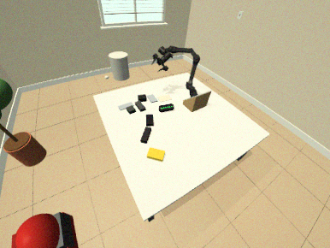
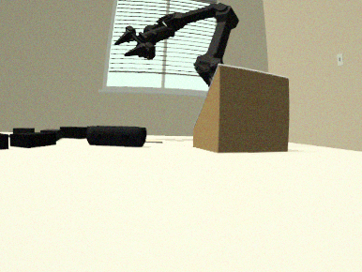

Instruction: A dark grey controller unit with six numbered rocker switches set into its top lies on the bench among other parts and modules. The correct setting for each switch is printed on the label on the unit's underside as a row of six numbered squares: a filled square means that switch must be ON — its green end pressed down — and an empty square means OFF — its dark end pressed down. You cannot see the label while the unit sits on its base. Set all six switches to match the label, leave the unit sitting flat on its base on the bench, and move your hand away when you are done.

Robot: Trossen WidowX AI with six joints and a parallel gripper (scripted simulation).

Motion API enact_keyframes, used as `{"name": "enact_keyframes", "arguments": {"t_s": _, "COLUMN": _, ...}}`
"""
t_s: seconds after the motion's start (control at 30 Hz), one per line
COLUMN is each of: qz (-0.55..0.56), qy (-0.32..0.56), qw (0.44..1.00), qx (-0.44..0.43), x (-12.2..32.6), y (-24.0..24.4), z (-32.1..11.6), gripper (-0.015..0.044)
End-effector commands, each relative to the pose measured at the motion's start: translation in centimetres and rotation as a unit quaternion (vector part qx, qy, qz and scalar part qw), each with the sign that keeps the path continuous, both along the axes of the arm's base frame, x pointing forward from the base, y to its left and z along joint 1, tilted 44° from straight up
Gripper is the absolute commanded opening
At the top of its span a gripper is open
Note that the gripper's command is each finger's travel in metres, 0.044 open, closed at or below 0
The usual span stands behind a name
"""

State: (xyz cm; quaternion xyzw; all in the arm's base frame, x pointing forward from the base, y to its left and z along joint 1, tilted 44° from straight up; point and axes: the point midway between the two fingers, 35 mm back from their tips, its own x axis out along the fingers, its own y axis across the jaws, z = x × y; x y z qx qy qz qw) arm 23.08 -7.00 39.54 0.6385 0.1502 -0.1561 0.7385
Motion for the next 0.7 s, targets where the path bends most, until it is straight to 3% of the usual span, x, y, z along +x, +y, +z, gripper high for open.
{"name": "enact_keyframes", "arguments": {"t_s": 0.0, "qz": 0.0, "qy": 0.0, "qw": 1.0, "qx": 0.0, "x": 0.0, "y": 0.0, "z": 0.0, "gripper": 0.0374}}
{"name": "enact_keyframes", "arguments": {"t_s": 0.13, "qz": 0.004, "qy": 0.015, "qw": 1.0, "qx": -0.018, "x": 0.5, "y": -0.4, "z": -1.1, "gripper": 0.0269}}
{"name": "enact_keyframes", "arguments": {"t_s": 0.3, "qz": 0.056, "qy": 0.137, "qw": 0.977, "qx": -0.152, "x": 3.2, "y": -2.1, "z": -9.3, "gripper": 0.0138}}
{"name": "enact_keyframes", "arguments": {"t_s": 0.47, "qz": 0.15, "qy": 0.265, "qw": 0.906, "qx": -0.293, "x": 3.9, "y": -2.5, "z": -18.0, "gripper": 0.0006}}
{"name": "enact_keyframes", "arguments": {"t_s": 0.67, "qz": 0.301, "qy": 0.399, "qw": 0.745, "qx": -0.442, "x": 2.0, "y": -2.0, "z": -27.5, "gripper": 0.0}}
